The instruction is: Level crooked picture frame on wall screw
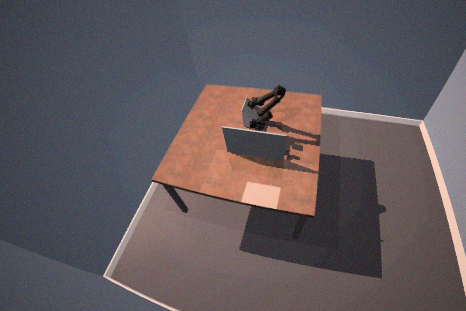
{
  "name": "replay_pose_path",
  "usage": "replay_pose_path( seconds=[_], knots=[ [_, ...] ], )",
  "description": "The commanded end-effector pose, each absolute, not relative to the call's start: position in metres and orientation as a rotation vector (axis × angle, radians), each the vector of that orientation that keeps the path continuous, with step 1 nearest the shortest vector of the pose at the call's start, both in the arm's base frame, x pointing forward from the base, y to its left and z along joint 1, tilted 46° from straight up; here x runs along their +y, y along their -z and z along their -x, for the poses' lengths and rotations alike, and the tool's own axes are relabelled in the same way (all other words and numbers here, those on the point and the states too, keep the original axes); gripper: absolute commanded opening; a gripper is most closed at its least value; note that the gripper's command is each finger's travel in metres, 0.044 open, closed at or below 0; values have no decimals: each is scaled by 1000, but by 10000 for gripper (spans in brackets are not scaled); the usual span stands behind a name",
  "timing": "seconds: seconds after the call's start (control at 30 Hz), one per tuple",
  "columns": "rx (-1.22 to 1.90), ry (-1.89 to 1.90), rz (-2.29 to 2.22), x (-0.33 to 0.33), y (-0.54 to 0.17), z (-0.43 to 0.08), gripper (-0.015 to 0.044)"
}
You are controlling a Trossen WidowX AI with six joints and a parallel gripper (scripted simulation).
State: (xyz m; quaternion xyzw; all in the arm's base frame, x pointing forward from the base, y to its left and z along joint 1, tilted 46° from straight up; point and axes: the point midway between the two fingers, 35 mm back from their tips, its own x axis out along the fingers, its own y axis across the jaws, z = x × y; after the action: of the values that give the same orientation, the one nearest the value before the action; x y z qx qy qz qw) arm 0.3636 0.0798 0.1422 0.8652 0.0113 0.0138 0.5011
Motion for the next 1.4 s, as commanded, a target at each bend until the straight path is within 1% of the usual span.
replay_pose_path(
  seconds=[0.0,0.1,0.33,0.37,1.37],
  knots=[
    [32,-35,-2095,81,-142,-364,155],
    [32,-35,-2095,81,-142,-364,76],
    [32,-35,-2095,81,-142,-364,30],
    [32,-35,-2095,81,-142,-364,3],
    [32,-36,-2094,77,-148,-364,0]
  ],
)
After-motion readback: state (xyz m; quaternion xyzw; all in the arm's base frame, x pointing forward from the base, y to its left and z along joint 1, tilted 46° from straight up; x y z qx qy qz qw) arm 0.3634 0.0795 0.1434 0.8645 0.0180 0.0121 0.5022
